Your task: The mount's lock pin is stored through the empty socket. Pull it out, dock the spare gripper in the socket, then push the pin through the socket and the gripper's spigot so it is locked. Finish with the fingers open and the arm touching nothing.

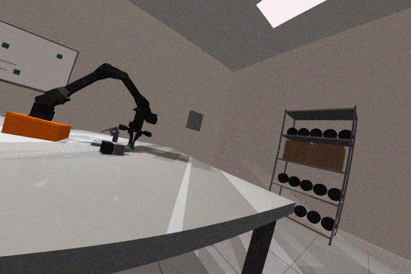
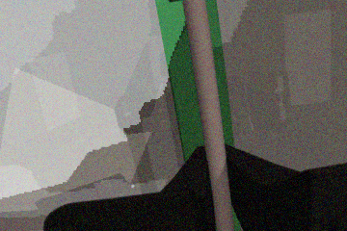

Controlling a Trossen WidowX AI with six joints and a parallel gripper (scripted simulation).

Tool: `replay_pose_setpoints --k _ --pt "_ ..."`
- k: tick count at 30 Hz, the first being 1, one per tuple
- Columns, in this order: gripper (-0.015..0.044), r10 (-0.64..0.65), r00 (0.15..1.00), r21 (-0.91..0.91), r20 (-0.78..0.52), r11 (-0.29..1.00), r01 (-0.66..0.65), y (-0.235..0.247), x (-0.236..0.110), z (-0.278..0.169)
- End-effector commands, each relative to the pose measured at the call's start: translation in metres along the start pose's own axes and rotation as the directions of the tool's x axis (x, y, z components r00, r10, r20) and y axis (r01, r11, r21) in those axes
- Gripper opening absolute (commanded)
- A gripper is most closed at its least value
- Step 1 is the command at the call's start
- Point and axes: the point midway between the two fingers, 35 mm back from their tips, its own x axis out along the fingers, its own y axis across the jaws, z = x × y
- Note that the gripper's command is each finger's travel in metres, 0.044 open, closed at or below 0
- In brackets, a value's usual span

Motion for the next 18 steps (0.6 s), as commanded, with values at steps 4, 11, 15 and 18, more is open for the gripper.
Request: replay_pose_setpoints --k 4,11,15,18 --pt "0.0 0.0 1.0 0.0 0.0 1.0 0.0 0.0 0.0 0.0" --pt "0.0157 0.0 1.0 0.0 0.0 1.0 0.0 0.0 0.0 0.0" --pt "0.0262 0.0 1.0 0.0 0.0 1.0 0.0 0.0 0.0 0.0" --pt "0.0341 0.0 1.0 0.0 0.0 1.0 0.0 0.0002 -0.0026 0.0001"
